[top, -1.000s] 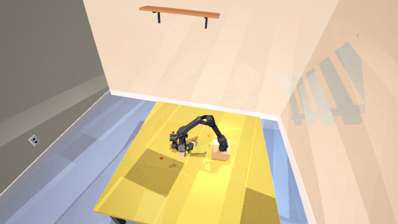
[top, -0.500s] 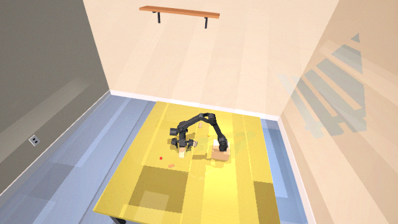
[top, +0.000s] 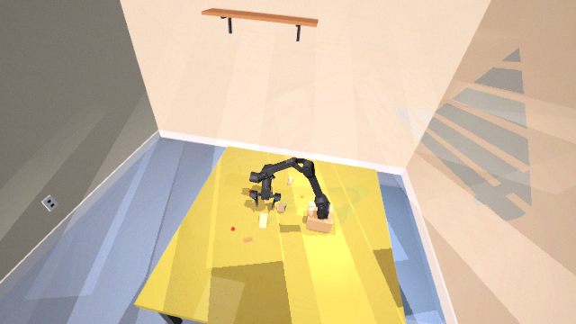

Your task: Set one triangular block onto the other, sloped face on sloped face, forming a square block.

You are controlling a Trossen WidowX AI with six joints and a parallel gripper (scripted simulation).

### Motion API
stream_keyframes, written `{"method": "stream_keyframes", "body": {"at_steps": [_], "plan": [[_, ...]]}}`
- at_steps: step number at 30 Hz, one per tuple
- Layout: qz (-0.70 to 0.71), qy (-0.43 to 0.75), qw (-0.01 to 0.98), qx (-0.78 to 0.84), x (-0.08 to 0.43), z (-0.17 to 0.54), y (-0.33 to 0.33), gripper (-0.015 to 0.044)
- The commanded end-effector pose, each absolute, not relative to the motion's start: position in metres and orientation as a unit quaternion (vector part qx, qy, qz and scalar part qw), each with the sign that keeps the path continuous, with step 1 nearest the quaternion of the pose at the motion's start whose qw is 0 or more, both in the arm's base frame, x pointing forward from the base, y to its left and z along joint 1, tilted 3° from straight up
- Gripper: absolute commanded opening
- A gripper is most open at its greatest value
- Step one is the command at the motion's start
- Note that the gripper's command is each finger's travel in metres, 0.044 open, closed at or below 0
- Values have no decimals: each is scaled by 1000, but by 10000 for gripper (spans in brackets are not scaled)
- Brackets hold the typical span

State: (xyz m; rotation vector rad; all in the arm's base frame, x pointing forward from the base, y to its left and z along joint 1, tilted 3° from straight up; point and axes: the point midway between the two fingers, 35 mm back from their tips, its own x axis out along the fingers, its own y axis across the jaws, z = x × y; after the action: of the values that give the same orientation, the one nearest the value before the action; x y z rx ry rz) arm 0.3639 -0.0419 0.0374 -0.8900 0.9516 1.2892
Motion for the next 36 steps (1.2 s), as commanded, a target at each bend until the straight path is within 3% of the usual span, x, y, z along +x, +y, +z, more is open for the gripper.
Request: {"method": "stream_keyframes", "body": {"at_steps": [1,36], "plan": [[560,408,610,-385,365,33,-40,440],[561,408,610,-384,369,-20,-19,440]]}}
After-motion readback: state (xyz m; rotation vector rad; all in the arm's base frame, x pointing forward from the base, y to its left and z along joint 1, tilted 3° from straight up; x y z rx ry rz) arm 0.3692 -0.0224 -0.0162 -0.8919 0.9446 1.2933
